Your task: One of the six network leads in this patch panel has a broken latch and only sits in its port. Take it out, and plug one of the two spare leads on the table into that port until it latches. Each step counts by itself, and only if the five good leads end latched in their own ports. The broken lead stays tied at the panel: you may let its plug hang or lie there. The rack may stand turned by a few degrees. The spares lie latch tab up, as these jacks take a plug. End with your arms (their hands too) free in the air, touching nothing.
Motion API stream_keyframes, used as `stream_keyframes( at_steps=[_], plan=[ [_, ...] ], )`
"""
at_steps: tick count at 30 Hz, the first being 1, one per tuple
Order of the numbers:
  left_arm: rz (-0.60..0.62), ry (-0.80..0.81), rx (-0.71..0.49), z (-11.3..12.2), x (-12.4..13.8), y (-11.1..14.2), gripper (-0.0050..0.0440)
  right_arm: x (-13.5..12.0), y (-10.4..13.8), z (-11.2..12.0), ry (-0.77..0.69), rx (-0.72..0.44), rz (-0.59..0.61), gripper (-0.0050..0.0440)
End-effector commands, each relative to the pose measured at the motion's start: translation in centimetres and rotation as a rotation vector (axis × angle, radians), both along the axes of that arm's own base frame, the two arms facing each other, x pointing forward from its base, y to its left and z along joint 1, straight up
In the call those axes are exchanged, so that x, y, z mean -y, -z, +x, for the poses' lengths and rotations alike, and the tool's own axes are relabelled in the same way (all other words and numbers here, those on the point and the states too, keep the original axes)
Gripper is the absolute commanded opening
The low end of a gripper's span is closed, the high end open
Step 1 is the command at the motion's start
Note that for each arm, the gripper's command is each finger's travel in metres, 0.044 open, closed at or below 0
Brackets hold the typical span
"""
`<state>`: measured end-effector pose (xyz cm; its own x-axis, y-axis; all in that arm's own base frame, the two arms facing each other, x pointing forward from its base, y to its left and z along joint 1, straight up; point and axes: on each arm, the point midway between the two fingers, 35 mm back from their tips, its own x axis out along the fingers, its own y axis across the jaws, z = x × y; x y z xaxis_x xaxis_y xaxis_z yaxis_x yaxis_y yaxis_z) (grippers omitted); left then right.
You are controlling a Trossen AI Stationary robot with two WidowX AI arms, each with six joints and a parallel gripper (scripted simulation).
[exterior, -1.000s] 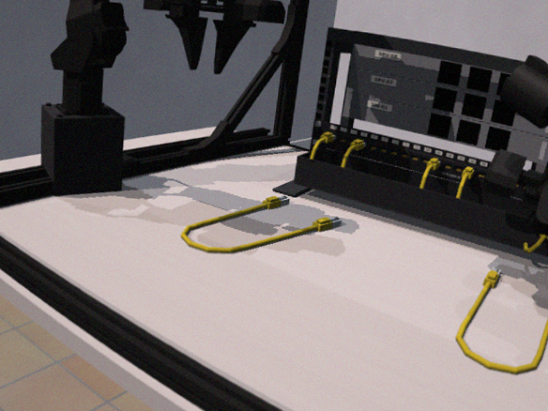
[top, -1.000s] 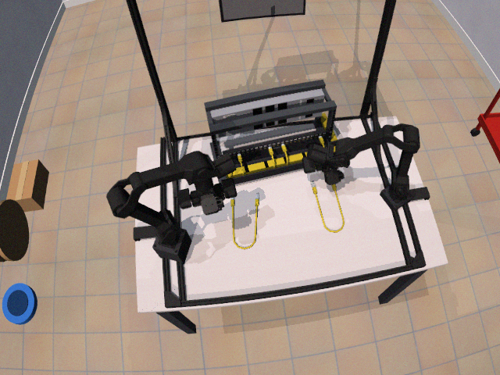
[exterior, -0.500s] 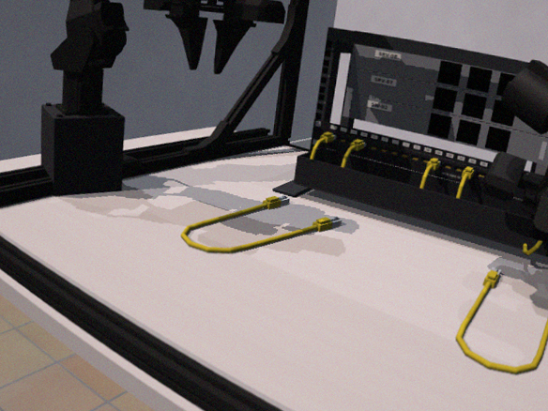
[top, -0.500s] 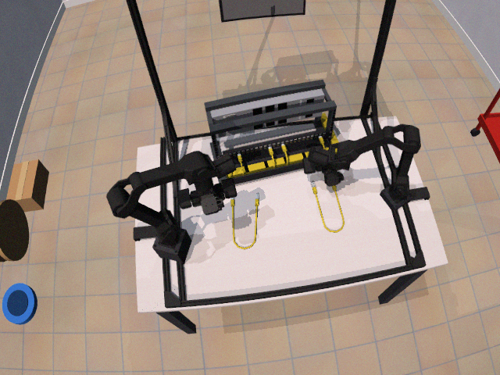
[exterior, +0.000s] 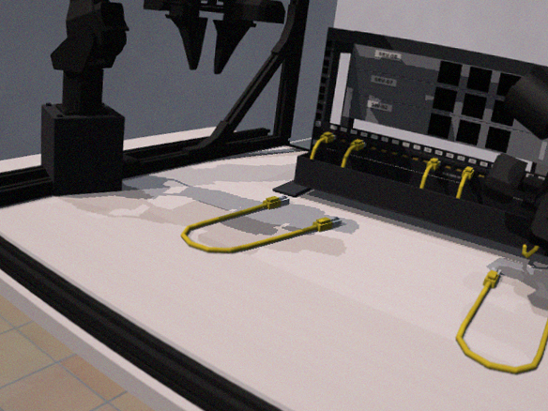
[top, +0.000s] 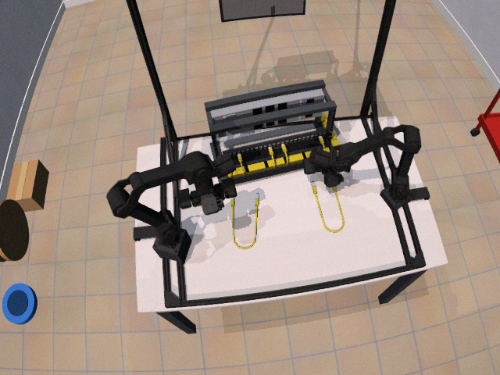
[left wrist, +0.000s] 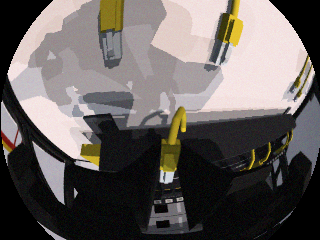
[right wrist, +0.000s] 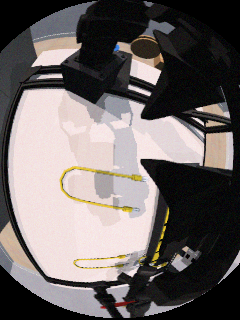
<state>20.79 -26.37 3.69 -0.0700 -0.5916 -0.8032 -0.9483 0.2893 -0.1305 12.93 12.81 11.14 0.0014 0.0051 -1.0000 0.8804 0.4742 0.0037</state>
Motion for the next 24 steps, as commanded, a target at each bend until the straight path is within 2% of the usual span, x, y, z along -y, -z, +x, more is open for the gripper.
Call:
stream_keyframes(
  at_steps=[1, 14, 15, 24],
  plan=[
    [0.035, -0.004, -0.010, -0.5, -0.8, 2.1, 0.0055, 0.0, 0.0, 0.0, 0.000, 0.000, 0.000, 0.0176],
    [0.035, -0.004, -0.010, -0.5, -0.8, 2.1, 0.0055, 0.0, 0.0, 0.0, 0.000, 0.000, 0.000, 0.0176],
    [-0.025, 0.005, 0.012, 0.0, 0.1, 0.2, 0.0440, 0.0, 0.0, 0.0, 0.000, 0.000, 0.000, 0.0176],
    [-0.025, 0.005, 0.012, 0.0, 0.1, 0.2, 0.0440, 0.0, 0.0, 0.0, 0.000, 0.000, 0.000, 0.0176]
  ],
)
